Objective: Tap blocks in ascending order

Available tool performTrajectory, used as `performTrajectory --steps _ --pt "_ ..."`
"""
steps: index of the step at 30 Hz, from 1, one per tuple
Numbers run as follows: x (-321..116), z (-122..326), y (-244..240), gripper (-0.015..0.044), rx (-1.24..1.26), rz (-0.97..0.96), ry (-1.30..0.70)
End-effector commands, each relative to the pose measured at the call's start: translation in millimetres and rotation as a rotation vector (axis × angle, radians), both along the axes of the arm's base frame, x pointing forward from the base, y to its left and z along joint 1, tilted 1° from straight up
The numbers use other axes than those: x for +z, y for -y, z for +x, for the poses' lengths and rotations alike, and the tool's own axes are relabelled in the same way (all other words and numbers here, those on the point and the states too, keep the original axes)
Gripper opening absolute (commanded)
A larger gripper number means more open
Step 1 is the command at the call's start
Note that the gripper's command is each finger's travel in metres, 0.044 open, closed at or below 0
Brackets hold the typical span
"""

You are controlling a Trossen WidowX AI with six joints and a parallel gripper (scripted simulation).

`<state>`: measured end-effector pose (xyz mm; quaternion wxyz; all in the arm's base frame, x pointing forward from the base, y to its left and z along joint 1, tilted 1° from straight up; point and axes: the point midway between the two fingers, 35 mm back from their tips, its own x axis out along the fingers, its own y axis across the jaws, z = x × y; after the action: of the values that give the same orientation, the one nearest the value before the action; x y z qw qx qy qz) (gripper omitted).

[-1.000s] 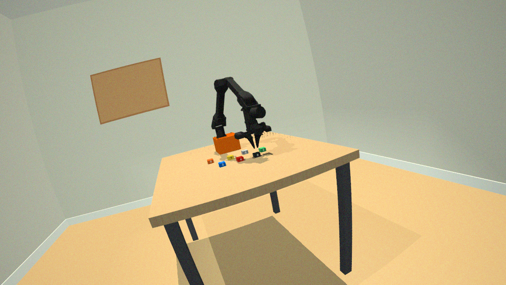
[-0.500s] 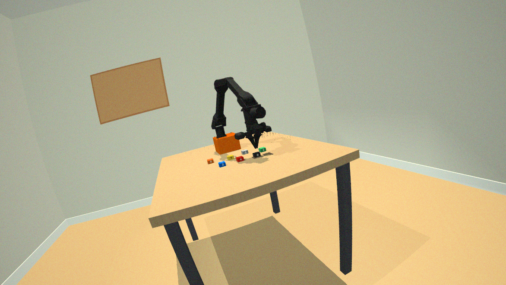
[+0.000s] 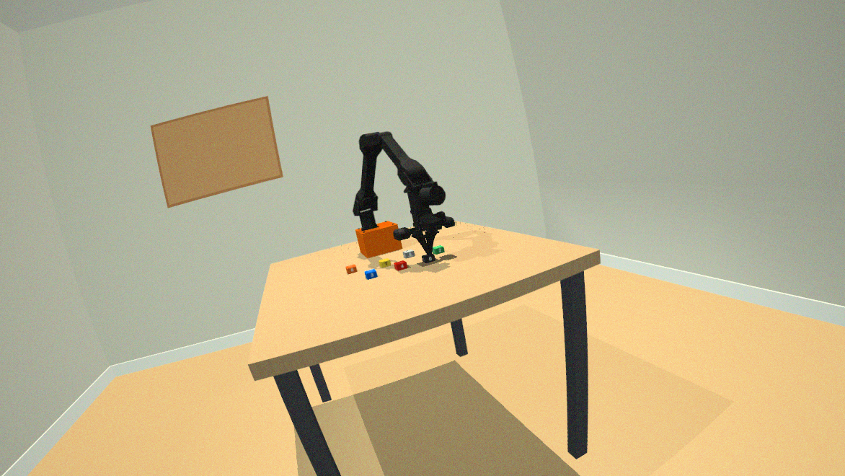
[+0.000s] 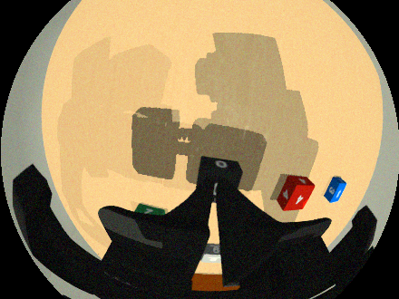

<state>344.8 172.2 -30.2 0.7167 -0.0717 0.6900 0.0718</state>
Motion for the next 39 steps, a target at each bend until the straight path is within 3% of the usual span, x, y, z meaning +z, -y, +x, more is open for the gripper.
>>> performTrajectory --steps 1,17,22,30,39 --pt "-6.5 -0.4 0.7 0.0020 -0.004 -0.002 -0.002" --pt "26.8 -1.0 0.4 0.0020 -0.004 -0.002 -0.001" --pt "101.2 -3.4 0.4 0.0020 -0.004 -0.002 -0.001" --pt "104.8 -4.4 3.2 0.0020 -0.004 -0.002 -0.001" --pt "104.0 -56.3 121.0 0.0020 -0.004 -0.012 -0.005"
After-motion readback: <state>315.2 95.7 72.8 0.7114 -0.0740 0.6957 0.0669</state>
